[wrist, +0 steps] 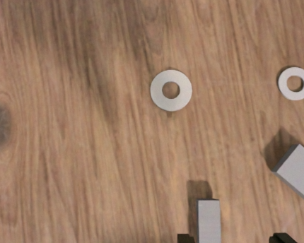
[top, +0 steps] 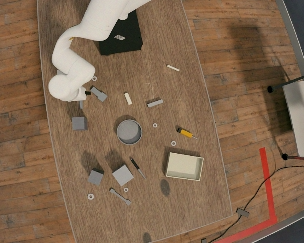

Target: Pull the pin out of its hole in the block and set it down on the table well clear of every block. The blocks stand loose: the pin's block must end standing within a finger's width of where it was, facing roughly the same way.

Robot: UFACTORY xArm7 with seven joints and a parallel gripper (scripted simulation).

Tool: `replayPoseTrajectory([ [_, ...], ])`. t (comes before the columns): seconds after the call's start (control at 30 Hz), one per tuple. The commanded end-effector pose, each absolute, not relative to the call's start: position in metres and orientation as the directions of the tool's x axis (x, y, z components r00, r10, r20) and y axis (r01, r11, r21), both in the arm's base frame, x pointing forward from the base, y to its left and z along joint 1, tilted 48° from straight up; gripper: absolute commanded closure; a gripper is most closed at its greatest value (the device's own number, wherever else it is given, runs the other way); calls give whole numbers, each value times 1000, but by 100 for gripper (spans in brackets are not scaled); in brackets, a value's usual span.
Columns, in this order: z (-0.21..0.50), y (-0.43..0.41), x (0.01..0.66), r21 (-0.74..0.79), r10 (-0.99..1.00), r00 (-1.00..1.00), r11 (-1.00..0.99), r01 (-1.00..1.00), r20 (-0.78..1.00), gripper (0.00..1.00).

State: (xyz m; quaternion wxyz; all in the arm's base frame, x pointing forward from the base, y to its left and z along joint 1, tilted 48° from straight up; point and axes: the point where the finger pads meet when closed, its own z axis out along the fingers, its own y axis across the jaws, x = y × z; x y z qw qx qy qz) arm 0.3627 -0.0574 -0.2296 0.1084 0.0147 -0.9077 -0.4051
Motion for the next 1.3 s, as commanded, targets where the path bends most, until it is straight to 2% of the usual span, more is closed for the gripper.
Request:
replayPoseTrajectory([
  [0.0, -227, -63, 364, 736, -111, -977, 675, 61, 183, 61],
  [1.27, -203, -90, 367, 736, -110, -977, 675, 61, 183, 61],
])
